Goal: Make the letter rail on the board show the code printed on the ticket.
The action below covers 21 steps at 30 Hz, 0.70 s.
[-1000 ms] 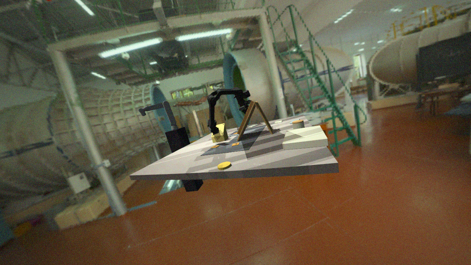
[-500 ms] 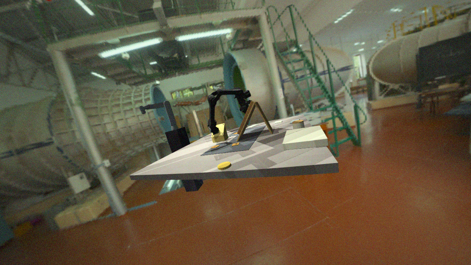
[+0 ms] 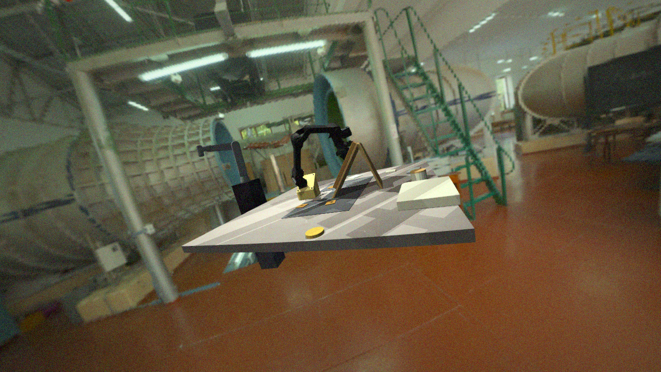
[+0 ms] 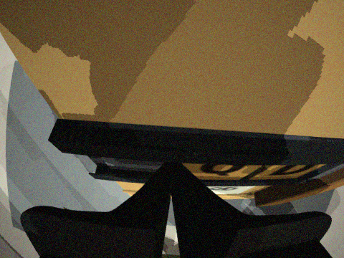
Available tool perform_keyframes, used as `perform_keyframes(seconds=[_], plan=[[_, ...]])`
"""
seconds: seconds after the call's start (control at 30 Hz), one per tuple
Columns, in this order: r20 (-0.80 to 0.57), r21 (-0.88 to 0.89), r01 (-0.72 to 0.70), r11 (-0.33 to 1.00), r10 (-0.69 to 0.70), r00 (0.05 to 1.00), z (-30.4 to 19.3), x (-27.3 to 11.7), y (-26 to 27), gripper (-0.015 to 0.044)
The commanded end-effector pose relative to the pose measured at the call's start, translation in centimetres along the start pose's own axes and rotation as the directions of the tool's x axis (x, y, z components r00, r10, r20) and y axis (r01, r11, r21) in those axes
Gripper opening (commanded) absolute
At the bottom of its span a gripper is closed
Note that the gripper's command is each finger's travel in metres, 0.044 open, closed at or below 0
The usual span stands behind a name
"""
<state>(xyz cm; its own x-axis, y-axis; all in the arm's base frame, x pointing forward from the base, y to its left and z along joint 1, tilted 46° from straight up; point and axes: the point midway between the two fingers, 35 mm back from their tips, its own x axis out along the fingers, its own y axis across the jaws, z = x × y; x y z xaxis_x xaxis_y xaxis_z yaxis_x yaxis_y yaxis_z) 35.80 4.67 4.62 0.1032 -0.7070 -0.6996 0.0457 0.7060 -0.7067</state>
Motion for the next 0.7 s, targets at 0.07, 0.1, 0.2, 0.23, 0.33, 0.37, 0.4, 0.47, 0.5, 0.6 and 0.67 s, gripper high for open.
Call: perform_keyframes(seconds=[0.07, 0.1, 0.2, 0.23, 0.33, 0.37, 0.4, 0.47, 0.5, 0.6, 0.67], plan=[[0.003, -0.006, 0.005, 1.0, -0.005, 1.0, -0.1, 0.01, -0.35, 0.0], [0.003, -0.006, 0.005, 1.0, -0.005, 1.0, -0.09, 0.0, -0.39, 0.0], [0.003, -0.006, 0.005, 1.0, -0.005, 1.0, -0.07, 0.0, -0.48, 0.0], [0.003, -0.006, 0.005, 1.0, -0.005, 1.0, -0.06, 0.0, -0.52, 0.0], [0.003, -0.006, 0.005, 1.0, -0.005, 1.0, -0.03, -0.01, -0.62, 0.0], [0.003, -0.006, 0.005, 1.0, -0.005, 1.0, -0.02, -0.01, -0.65, 0.0], [0.003, -0.006, 0.005, 1.0, -0.005, 1.0, -0.01, -0.01, -0.68, 0.0], [0.003, -0.006, 0.005, 1.0, -0.005, 1.0, 0.01, -0.02, -0.75, 0.0], [0.003, -0.006, 0.005, 1.0, -0.005, 1.0, 0.02, -0.02, -0.78, 0.0], [0.003, -0.006, 0.005, 1.0, -0.005, 1.0, 0.04, -0.03, -0.89, 0.0], [0.003, -0.006, 0.005, 1.0, -0.005, 1.0, 0.05, -0.03, -0.95, 0.0]])
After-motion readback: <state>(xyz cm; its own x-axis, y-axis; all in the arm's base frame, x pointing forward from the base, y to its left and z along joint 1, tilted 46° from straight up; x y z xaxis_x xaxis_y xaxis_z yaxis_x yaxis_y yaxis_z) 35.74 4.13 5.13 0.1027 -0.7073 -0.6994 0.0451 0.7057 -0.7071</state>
